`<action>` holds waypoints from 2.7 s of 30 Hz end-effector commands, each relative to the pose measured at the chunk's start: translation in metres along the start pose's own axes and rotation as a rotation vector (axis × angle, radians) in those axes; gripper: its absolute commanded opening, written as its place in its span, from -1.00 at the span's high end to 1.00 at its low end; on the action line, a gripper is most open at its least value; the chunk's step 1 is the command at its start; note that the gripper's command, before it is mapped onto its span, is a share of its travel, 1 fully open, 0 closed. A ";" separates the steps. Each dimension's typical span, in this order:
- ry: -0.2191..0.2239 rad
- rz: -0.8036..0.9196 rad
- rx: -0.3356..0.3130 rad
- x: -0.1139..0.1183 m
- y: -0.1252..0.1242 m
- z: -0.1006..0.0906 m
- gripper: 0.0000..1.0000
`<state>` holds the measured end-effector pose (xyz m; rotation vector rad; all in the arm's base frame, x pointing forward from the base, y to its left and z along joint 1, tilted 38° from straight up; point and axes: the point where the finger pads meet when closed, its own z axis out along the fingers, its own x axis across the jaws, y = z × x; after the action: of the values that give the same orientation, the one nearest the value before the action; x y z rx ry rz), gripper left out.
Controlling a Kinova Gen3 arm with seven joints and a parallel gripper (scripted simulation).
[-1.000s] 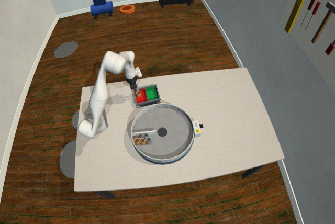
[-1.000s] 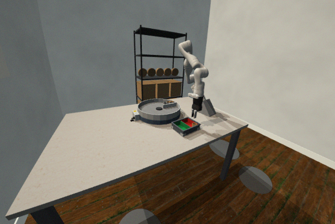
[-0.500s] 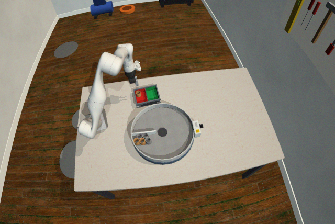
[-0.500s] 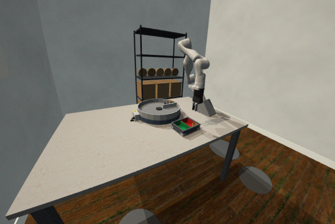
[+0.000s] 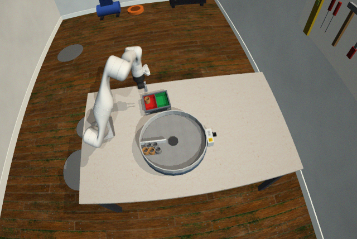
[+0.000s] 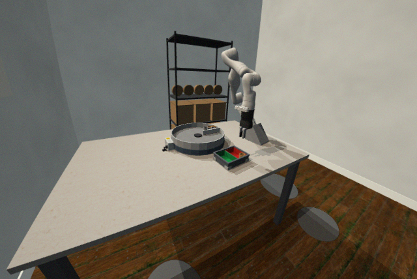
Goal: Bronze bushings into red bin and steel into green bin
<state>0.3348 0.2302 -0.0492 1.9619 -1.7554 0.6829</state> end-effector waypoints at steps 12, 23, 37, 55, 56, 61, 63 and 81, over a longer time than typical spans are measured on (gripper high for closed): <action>-0.002 0.000 0.001 0.000 0.000 -0.001 0.05; -0.002 0.000 0.001 0.000 0.000 -0.001 0.05; -0.002 0.000 0.001 0.000 0.000 -0.001 0.05; -0.002 0.000 0.001 0.000 0.000 -0.001 0.05; -0.002 0.000 0.001 0.000 0.000 -0.001 0.05; -0.002 0.004 0.001 0.042 0.003 0.001 0.10; -0.002 0.005 0.001 0.053 0.004 0.001 0.10; -0.002 0.014 0.000 0.159 0.012 0.006 0.10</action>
<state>0.3305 0.1110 0.0283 1.9391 -1.7514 0.6878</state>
